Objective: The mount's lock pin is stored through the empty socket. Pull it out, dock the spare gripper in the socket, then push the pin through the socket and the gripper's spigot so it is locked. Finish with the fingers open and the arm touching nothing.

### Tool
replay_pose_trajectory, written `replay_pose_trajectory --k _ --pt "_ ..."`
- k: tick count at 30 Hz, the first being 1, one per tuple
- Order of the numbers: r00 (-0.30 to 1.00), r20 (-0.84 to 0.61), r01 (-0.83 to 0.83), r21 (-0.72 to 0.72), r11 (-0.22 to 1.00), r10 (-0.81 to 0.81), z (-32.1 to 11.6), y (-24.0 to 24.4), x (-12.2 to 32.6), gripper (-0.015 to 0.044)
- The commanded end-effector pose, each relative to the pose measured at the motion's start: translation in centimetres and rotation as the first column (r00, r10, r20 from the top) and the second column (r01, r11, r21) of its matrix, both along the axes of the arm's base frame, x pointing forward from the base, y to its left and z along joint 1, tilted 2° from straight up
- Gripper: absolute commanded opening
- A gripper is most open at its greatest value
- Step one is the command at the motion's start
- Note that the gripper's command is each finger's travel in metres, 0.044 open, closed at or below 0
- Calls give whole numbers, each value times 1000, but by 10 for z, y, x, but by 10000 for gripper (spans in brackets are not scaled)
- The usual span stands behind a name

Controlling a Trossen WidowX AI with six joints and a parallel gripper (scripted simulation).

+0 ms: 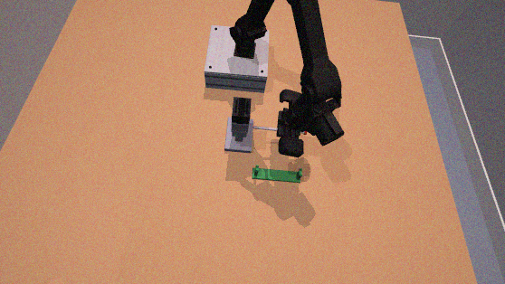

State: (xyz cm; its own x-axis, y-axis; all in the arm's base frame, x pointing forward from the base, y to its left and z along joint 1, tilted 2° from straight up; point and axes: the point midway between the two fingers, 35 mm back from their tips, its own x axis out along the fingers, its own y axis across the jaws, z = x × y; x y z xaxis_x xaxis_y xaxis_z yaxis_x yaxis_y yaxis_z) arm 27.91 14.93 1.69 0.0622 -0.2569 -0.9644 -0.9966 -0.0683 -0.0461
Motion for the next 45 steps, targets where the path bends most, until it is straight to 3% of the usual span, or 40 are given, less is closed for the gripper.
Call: replay_pose_trajectory --k 1,45 --pt "1000 1 0 5 1000 0 -13 0 0 0" --pt "1000 -8 0 6 1000 0 -10 -32 1 0"
